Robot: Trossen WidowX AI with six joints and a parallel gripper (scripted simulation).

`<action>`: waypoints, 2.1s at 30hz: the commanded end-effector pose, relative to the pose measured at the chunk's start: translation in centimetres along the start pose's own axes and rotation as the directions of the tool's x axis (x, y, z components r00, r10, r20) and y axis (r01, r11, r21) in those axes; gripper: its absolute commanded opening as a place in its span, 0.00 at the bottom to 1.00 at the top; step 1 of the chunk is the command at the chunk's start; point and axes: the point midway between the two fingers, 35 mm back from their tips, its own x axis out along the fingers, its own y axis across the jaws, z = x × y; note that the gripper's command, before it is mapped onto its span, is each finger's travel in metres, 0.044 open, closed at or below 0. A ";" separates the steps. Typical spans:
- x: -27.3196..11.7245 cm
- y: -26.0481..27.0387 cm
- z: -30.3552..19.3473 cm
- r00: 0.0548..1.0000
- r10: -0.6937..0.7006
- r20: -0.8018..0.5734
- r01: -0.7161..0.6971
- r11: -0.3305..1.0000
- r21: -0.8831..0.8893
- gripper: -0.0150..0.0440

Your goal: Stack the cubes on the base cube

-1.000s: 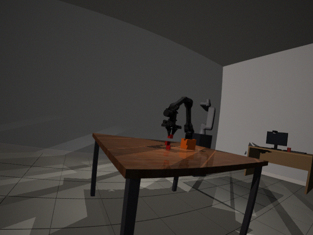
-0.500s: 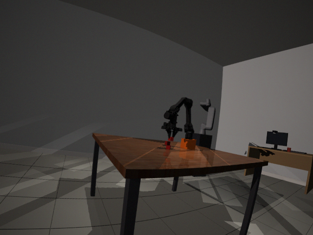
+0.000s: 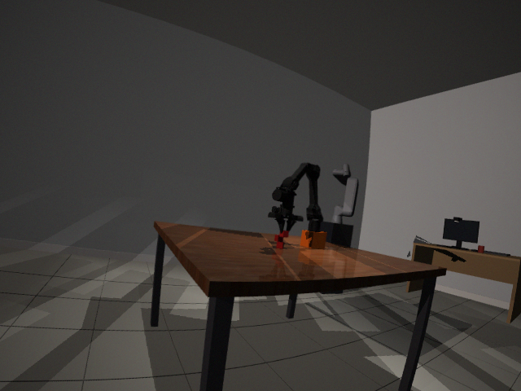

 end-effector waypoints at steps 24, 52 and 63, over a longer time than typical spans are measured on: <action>2.7 -0.1 0.0 1.000 -0.002 0.031 0.003 0.999 -0.048 0.43; 0.2 -0.1 -0.1 1.000 -0.003 0.027 0.004 0.999 -0.041 0.60; -2.3 -0.1 -0.2 1.000 -0.003 0.027 0.004 0.999 -0.041 0.60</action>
